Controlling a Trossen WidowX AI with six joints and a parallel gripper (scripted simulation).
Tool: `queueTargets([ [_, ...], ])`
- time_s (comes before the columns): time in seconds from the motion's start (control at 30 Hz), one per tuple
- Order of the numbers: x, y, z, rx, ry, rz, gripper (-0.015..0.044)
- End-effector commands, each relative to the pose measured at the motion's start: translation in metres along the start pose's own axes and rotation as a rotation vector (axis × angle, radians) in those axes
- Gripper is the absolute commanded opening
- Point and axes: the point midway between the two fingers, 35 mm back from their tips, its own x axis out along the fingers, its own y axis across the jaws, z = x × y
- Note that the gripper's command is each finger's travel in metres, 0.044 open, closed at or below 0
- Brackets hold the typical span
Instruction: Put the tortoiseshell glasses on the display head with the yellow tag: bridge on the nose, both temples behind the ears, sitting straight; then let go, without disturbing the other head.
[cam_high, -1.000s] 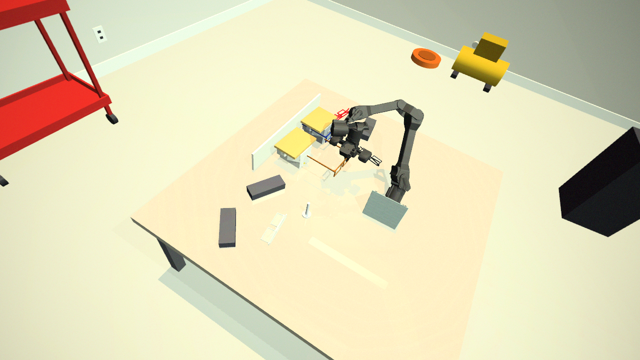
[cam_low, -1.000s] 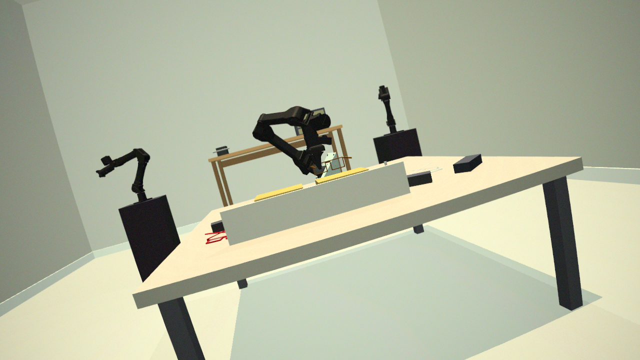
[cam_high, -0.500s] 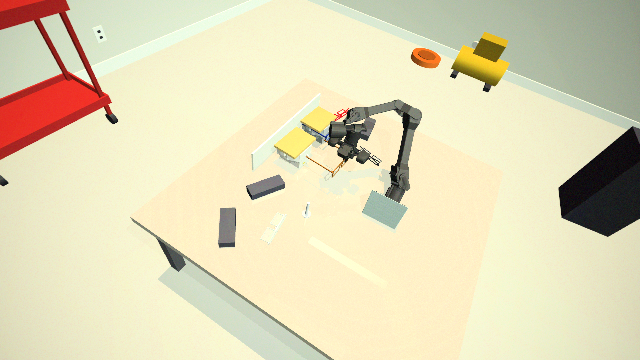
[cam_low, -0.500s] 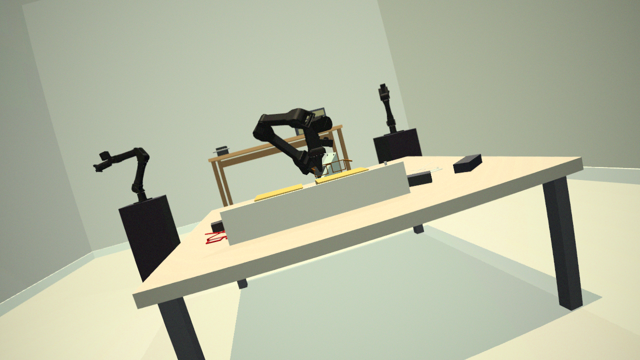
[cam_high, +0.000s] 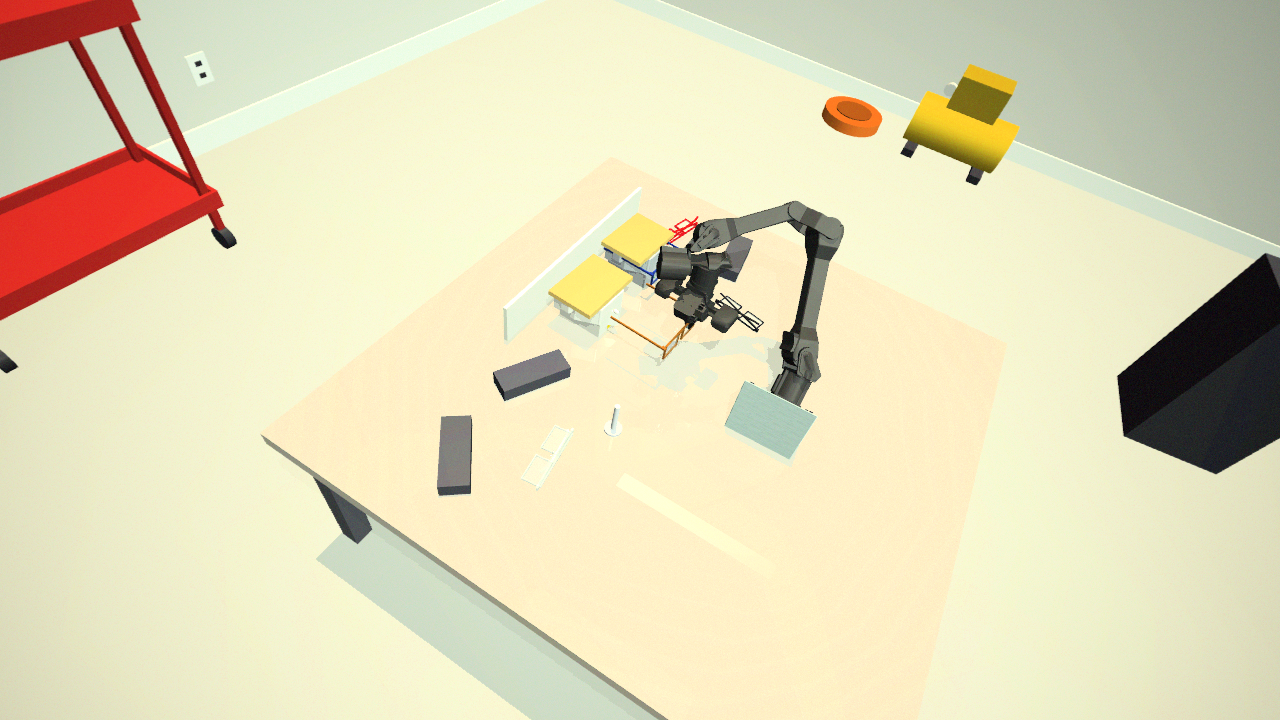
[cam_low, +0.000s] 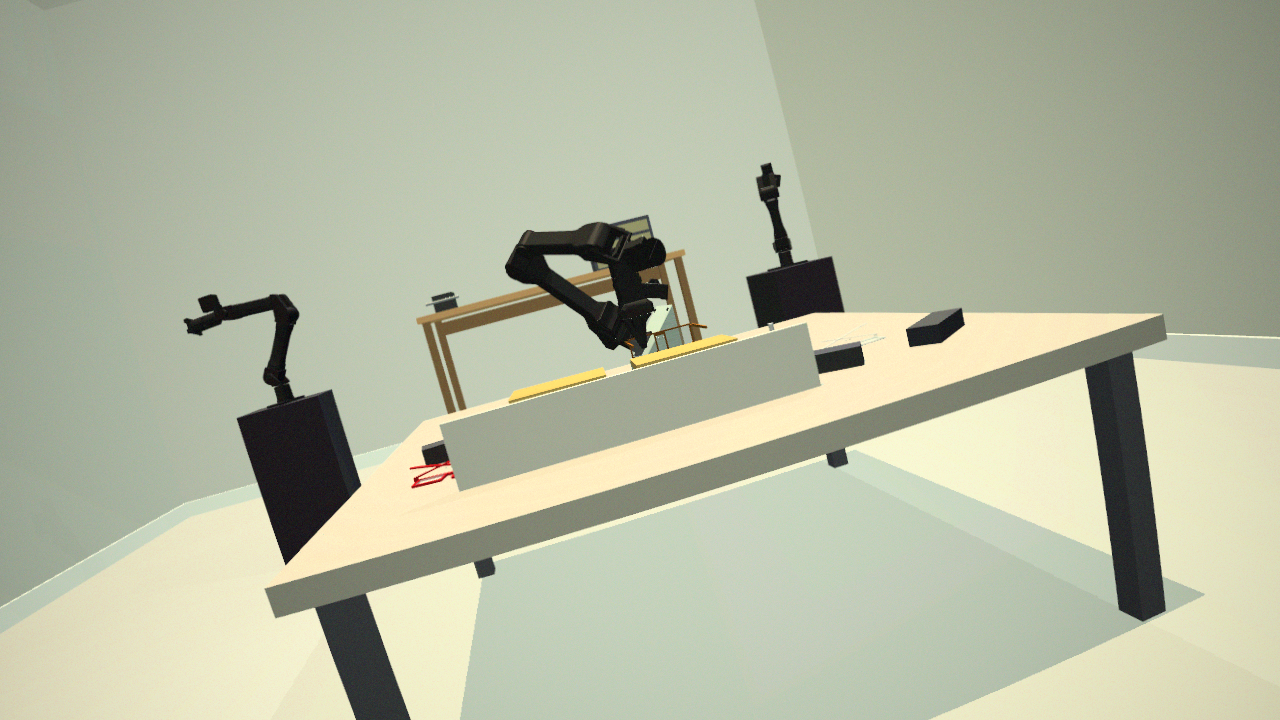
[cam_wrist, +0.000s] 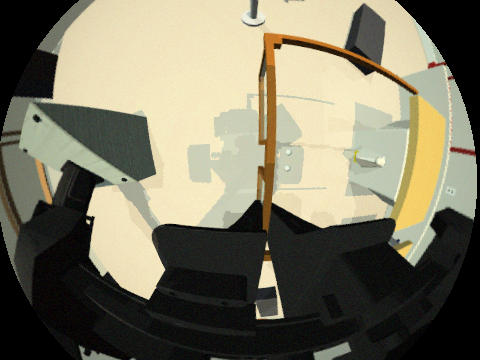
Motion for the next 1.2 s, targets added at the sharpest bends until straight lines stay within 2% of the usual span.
queueTargets([
  [0.0, 0.006, 0.001, 0.0, -0.007, 0.008, 0.002, 0.0],
  [1.17, 0.031, 0.001, 0.001, -0.006, 0.008, 0.002, 0.0],
])
